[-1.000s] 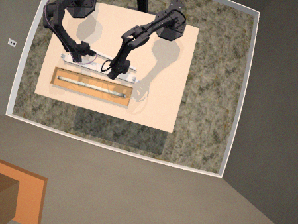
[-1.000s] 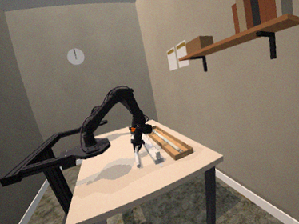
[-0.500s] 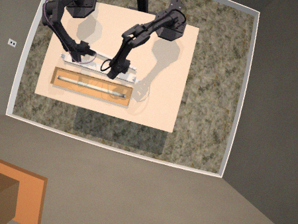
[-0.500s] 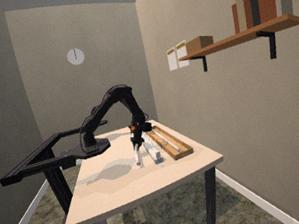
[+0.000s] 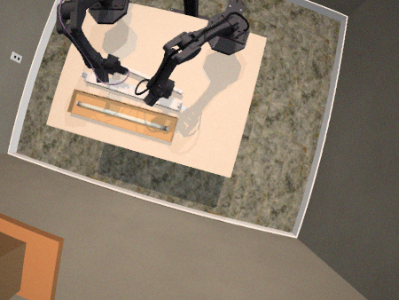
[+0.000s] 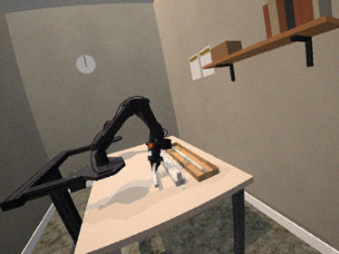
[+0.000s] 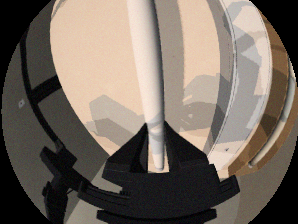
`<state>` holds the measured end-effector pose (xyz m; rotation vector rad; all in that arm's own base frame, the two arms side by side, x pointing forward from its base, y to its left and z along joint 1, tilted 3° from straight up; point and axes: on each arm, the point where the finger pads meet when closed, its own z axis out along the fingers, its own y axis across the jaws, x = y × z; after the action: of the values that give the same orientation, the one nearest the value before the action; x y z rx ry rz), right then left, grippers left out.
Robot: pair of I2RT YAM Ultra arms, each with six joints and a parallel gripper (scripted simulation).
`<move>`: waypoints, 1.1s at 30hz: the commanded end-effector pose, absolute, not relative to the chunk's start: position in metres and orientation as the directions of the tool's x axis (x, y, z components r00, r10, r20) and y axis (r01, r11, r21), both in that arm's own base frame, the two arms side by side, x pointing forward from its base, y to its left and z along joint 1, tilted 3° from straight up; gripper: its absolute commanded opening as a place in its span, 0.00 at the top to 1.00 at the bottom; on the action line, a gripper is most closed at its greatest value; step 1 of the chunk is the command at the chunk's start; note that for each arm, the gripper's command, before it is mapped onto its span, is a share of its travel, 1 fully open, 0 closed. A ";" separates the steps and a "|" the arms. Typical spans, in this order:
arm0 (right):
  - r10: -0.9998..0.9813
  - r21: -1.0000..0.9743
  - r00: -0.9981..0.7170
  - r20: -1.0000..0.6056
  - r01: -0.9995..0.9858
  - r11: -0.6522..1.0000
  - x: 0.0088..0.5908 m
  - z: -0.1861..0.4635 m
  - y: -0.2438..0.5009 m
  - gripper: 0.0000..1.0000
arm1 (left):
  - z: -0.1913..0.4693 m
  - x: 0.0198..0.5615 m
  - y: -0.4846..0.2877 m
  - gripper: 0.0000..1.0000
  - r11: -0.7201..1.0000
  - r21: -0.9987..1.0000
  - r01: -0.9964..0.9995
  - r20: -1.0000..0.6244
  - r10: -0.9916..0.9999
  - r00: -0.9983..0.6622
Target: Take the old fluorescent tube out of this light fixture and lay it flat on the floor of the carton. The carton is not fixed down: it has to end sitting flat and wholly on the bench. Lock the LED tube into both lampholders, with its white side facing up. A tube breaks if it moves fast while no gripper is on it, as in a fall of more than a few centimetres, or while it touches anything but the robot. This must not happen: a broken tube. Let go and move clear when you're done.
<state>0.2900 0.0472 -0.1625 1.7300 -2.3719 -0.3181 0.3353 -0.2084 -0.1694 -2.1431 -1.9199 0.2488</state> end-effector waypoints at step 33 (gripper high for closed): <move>-0.952 0.050 -0.307 0.017 -0.950 0.307 0.300 -0.153 0.048 0.89 | -0.158 0.341 -0.212 0.89 -0.110 -0.078 0.991 0.039 0.993 0.113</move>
<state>0.2866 0.0482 -0.1607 1.8015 -2.4574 -0.1215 0.3318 -0.2082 -0.1665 -2.2479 -2.0028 0.0878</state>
